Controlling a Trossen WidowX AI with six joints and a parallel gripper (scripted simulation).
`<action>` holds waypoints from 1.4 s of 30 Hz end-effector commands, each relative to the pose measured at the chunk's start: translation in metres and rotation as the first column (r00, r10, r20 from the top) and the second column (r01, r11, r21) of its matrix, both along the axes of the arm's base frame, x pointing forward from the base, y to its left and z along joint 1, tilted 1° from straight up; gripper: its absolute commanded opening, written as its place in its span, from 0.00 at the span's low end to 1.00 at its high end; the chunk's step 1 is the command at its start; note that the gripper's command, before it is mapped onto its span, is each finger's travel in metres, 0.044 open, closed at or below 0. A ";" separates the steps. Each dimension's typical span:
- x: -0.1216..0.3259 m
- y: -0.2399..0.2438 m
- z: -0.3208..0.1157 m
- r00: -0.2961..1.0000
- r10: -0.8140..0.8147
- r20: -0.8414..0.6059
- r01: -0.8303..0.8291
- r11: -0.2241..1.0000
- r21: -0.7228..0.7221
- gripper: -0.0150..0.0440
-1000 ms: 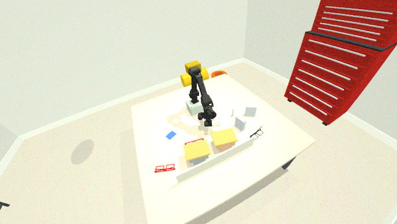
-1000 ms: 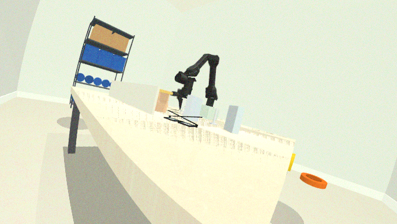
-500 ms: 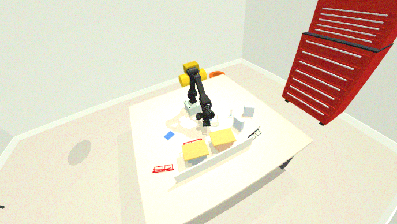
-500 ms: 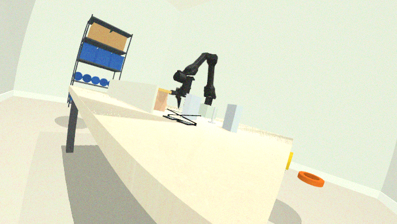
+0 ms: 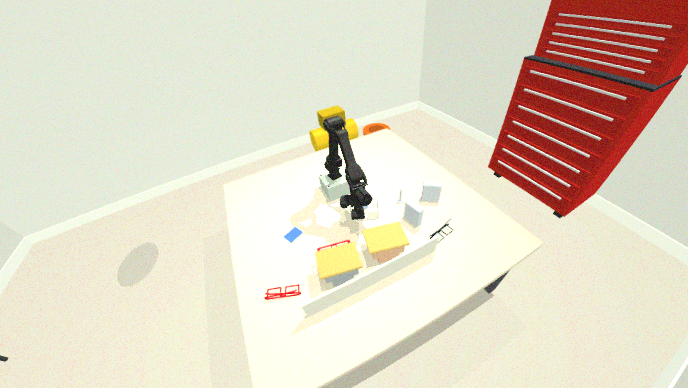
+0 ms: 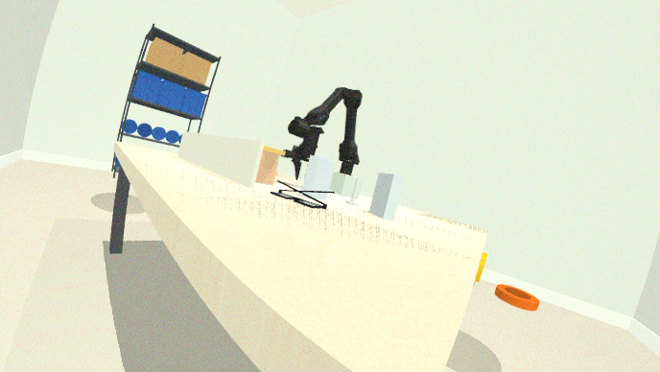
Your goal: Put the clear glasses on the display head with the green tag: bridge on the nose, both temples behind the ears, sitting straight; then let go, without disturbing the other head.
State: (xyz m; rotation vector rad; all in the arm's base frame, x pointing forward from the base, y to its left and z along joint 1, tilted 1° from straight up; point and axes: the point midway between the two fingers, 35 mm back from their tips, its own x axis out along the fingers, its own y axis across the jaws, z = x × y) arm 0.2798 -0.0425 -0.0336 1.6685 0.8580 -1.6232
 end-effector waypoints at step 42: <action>0.001 -0.002 0.066 1.000 -0.003 -0.005 0.003 1.000 -0.004 0.25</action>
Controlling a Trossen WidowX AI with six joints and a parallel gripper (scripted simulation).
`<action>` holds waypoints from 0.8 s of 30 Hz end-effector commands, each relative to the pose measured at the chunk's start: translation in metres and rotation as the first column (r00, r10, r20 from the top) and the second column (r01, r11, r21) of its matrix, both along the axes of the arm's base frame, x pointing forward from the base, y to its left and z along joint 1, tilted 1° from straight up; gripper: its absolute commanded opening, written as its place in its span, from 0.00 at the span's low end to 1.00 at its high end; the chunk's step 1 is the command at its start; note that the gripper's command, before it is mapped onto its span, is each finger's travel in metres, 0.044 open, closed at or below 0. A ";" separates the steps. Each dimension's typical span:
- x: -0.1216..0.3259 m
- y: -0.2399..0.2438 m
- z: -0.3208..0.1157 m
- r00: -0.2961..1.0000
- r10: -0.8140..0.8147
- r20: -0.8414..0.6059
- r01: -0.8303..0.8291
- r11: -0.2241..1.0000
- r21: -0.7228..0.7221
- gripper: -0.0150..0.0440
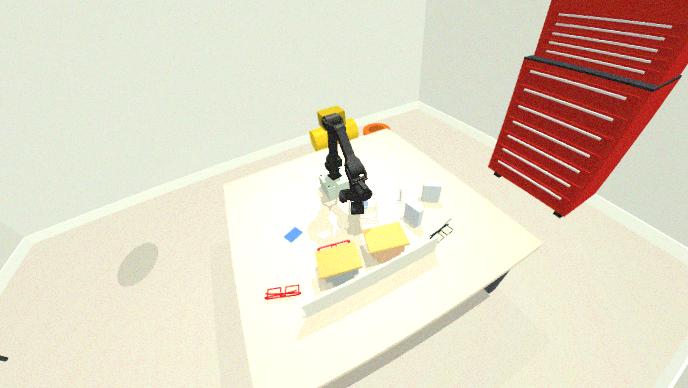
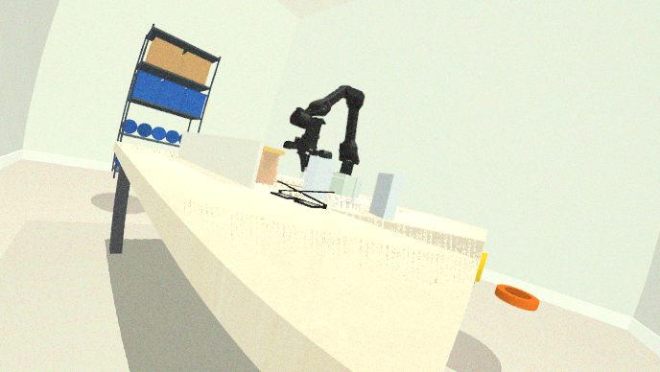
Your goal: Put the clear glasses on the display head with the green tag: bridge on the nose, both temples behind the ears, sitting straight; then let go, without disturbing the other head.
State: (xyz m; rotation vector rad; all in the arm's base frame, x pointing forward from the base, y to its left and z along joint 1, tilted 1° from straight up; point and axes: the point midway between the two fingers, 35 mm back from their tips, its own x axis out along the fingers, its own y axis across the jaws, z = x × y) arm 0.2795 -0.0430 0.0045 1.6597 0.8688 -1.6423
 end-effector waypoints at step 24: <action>-0.018 -0.023 0.070 0.957 0.286 0.046 -0.287 0.958 0.019 0.25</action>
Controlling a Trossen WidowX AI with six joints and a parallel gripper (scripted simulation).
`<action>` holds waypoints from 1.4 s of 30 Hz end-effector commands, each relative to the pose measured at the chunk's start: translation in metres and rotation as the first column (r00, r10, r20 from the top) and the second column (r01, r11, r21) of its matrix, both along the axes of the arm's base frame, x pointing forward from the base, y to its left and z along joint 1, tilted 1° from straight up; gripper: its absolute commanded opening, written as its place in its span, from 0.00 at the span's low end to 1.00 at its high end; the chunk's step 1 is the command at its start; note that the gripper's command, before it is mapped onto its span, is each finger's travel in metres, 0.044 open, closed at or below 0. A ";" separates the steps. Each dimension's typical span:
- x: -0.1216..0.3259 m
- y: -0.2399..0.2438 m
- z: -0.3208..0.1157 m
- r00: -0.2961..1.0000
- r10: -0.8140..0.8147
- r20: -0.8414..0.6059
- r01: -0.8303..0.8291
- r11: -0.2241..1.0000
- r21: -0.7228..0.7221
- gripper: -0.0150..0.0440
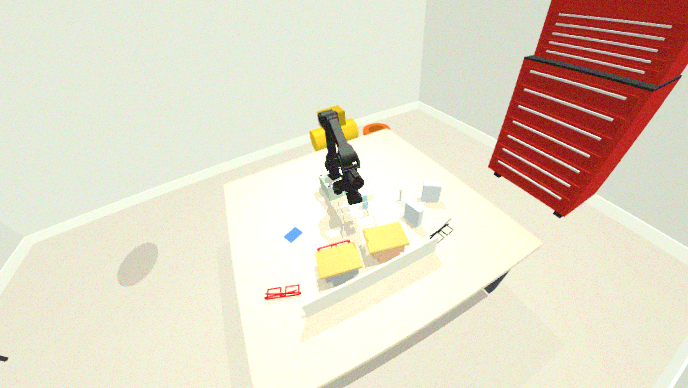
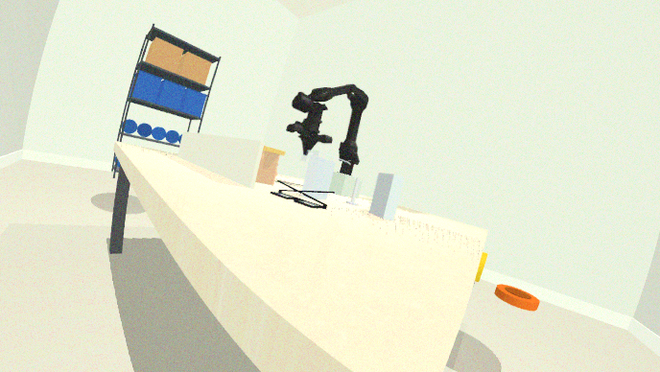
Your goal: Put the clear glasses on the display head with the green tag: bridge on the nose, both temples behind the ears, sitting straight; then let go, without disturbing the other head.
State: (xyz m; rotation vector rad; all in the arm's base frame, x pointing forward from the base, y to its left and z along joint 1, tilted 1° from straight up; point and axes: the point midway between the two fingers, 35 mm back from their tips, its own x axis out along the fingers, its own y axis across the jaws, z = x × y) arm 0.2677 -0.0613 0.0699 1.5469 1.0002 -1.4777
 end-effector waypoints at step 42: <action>-0.076 -0.048 0.040 0.379 0.908 0.181 -0.903 0.405 -0.142 0.25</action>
